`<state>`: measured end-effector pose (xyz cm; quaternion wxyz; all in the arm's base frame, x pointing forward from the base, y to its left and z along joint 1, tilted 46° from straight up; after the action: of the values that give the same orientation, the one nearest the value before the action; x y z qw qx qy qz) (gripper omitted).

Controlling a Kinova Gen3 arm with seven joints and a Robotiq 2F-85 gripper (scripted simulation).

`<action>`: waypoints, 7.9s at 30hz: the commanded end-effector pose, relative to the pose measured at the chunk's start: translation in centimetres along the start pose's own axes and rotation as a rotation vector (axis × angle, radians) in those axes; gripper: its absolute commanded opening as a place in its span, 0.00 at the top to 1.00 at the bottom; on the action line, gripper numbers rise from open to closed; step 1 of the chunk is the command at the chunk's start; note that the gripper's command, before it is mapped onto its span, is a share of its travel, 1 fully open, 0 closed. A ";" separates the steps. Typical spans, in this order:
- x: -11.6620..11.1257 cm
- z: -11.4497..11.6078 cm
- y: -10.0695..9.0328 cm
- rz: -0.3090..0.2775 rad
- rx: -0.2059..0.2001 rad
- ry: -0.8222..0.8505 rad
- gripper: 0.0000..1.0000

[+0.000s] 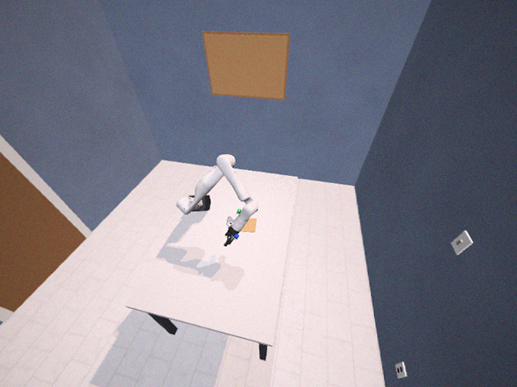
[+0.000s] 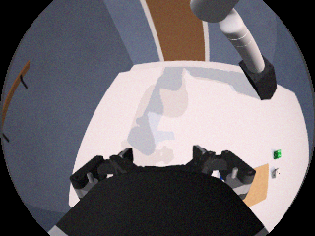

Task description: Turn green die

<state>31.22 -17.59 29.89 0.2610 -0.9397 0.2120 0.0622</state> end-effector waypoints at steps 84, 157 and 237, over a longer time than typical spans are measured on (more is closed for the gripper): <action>10.8 17.3 3.1 -0.541 0.307 0.194 0.00; 12.3 35.4 -3.1 -0.541 0.307 0.194 0.00; 7.6 41.9 -1.9 -0.541 0.307 0.194 0.00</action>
<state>39.83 2.31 -6.60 0.3857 -0.9134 -0.0100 -0.1298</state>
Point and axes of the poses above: the point where the finger pads meet when closed, its own y axis out along the fingers, its own z axis across the jaws, x = y × z, the point moved 2 cm from there along -y, back along the fingers, and after that the axes turned 6 degrees about y, right-handed, at the moved point
